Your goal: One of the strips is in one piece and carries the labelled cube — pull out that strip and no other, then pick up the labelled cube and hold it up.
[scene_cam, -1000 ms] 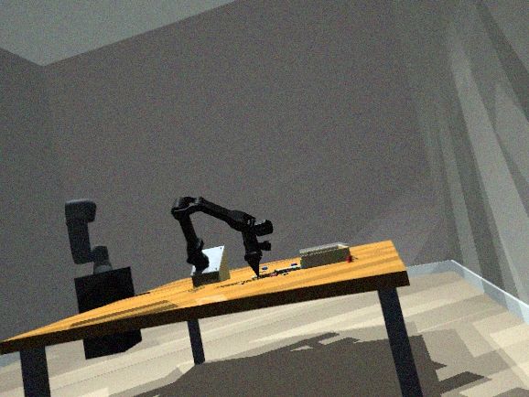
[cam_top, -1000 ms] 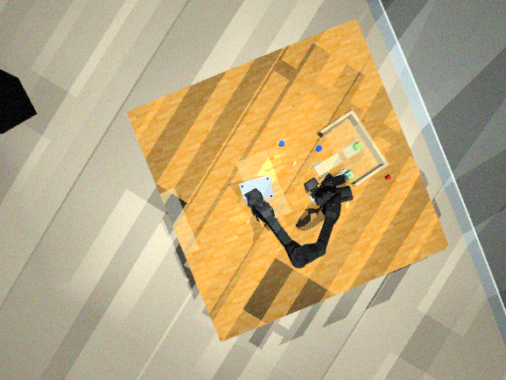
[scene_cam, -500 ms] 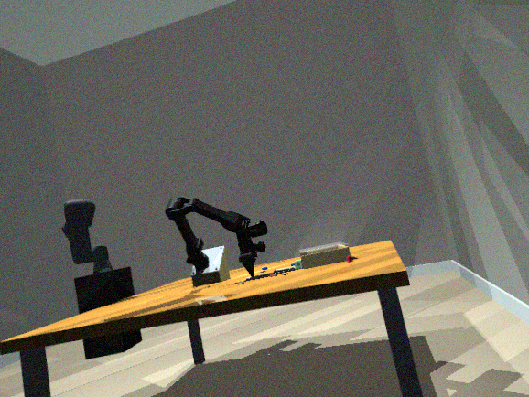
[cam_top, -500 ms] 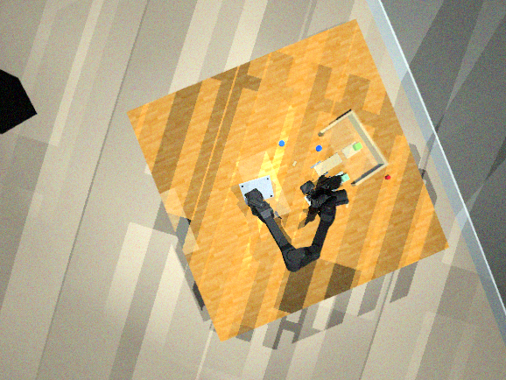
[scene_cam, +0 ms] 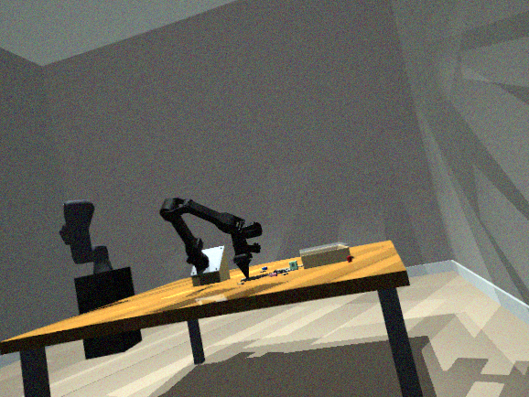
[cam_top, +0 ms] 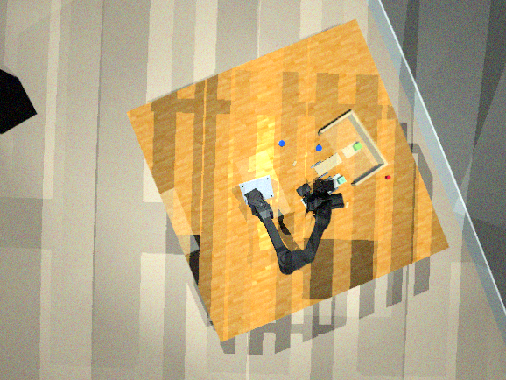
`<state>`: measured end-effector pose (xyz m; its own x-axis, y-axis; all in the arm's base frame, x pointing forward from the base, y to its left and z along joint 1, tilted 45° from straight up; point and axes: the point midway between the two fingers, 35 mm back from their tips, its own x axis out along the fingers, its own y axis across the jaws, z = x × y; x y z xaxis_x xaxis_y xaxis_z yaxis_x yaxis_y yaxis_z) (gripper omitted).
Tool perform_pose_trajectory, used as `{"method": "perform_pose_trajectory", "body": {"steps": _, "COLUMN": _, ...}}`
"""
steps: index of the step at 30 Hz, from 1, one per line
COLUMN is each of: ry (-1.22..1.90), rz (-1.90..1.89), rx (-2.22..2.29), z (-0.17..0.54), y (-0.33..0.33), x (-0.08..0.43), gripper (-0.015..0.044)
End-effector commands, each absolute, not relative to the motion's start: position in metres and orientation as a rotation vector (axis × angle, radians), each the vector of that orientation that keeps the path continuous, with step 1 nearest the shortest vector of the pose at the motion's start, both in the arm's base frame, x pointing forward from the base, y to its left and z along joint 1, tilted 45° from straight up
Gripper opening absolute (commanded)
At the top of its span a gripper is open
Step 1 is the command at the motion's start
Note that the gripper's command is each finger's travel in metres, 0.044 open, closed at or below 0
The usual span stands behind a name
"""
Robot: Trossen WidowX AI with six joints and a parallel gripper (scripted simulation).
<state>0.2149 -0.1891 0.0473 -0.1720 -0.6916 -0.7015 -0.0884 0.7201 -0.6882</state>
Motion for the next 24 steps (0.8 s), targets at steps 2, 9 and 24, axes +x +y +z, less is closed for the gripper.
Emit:
{"method": "perform_pose_trajectory", "body": {"steps": 2, "ry": 1.716, "rz": -0.598, "rx": -0.627, "z": 0.0436, "y": -0.1897, "x": 0.1981, "gripper": 0.0}}
{"method": "perform_pose_trajectory", "body": {"steps": 9, "ry": 1.716, "rz": -0.598, "rx": -0.627, "z": 0.044, "y": -0.1895, "x": 0.196, "gripper": 0.0}}
{"method": "perform_pose_trajectory", "body": {"steps": 24, "ry": 1.716, "rz": -0.598, "rx": -0.627, "z": 0.044, "y": -0.1895, "x": 0.196, "gripper": 0.0}}
